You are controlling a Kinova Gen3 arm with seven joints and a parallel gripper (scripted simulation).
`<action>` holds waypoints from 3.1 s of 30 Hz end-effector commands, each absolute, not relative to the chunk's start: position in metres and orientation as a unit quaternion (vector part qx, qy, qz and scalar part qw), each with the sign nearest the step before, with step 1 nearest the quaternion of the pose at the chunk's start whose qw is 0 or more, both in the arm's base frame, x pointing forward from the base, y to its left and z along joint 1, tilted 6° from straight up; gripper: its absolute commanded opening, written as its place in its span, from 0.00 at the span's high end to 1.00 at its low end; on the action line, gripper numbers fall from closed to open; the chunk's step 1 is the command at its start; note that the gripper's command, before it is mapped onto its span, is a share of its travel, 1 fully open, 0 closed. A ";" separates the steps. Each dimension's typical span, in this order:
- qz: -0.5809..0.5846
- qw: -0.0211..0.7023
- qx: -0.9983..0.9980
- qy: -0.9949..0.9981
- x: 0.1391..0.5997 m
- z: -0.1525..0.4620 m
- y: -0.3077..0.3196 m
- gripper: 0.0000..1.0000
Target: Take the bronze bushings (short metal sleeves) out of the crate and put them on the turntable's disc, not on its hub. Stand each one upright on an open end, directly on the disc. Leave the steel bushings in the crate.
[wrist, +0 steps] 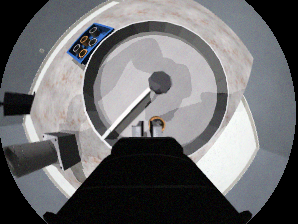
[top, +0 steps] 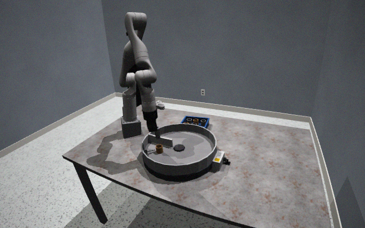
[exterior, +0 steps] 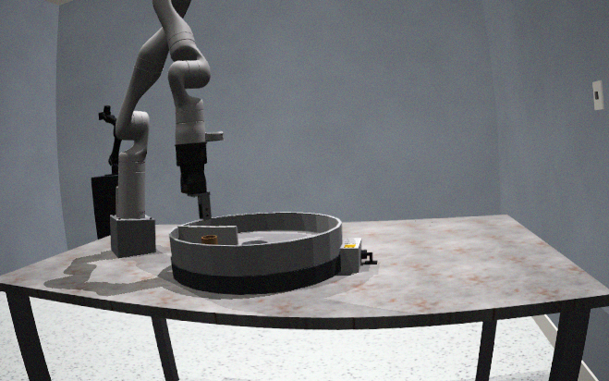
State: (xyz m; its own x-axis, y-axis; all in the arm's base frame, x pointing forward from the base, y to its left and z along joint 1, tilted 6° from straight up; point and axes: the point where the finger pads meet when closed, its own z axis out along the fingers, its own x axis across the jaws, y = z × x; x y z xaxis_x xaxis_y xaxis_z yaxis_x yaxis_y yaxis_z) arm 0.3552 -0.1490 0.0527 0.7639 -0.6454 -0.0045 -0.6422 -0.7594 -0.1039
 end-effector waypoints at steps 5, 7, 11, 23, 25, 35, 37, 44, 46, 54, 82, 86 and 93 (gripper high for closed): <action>-0.017 0.049 -0.938 0.343 0.356 0.054 -0.149 0.62; -0.017 0.049 -0.938 0.343 0.356 0.054 -0.149 0.62; -0.017 0.049 -0.938 0.343 0.356 0.054 -0.149 0.62; -0.017 0.049 -0.938 0.343 0.356 0.054 -0.149 0.62; -0.017 0.049 -0.938 0.343 0.356 0.054 -0.149 0.62; -0.017 0.049 -0.938 0.343 0.357 0.054 -0.140 0.64; -0.017 0.049 -0.938 0.343 0.357 0.055 -0.137 0.64; -0.017 0.049 -0.938 0.343 0.359 0.058 -0.100 0.64; -0.017 0.049 -0.938 0.343 0.360 0.059 -0.084 0.64; -0.017 0.049 -0.938 0.343 0.364 0.065 -0.015 0.64; -0.017 0.049 -0.938 0.343 0.377 0.086 0.226 0.64; -0.017 0.049 -0.938 0.343 0.380 0.088 0.253 0.64; -0.017 0.049 -0.938 0.343 0.380 0.090 0.272 0.64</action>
State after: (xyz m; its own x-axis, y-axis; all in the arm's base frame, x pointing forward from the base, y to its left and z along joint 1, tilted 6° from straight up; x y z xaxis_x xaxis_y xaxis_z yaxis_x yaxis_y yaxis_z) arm 0.3820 0.2618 0.0905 0.7538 -0.6571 -0.0015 -0.6536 -0.7496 -0.1045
